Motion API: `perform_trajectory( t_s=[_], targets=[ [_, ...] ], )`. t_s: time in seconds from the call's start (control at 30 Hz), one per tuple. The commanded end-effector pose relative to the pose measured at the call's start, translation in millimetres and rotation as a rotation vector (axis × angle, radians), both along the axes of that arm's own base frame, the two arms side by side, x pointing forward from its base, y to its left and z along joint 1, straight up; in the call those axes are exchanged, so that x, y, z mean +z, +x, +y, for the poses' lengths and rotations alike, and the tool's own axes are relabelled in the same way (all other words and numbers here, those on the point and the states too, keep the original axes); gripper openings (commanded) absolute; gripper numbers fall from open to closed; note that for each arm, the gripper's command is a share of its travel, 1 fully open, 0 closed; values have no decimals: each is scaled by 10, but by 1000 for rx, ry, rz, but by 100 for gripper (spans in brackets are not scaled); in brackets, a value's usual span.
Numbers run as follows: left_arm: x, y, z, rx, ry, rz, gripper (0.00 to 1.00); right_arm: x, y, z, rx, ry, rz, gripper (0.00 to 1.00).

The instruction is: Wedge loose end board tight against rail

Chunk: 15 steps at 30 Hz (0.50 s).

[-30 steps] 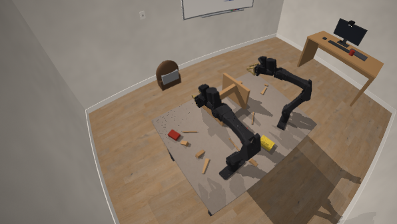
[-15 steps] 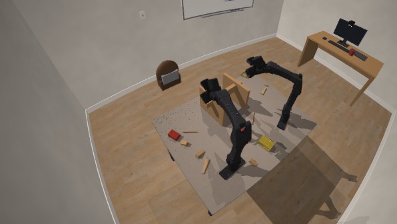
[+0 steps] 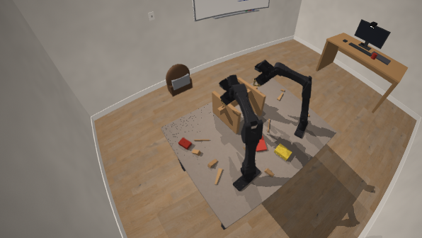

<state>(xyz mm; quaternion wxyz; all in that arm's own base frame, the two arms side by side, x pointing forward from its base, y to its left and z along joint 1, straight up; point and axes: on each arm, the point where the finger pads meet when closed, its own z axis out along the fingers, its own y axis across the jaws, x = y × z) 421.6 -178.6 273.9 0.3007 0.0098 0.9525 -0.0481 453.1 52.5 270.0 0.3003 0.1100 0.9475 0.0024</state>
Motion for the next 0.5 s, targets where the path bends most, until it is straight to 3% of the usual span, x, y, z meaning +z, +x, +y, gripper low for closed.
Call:
perform_trajectory(
  t_s=[0.0,0.23,0.47],
  targets=[
    [9,-144,7,26,35,71,53,79,-105,6,-33,-6,48,52],
    [-87,-254,-159,24,83,145,53,-34,-144,51,-61,-27,141,52],
    [-124,-266,-252,15,95,159,53,17,-130,85,-61,-28,136,52]
  ],
)
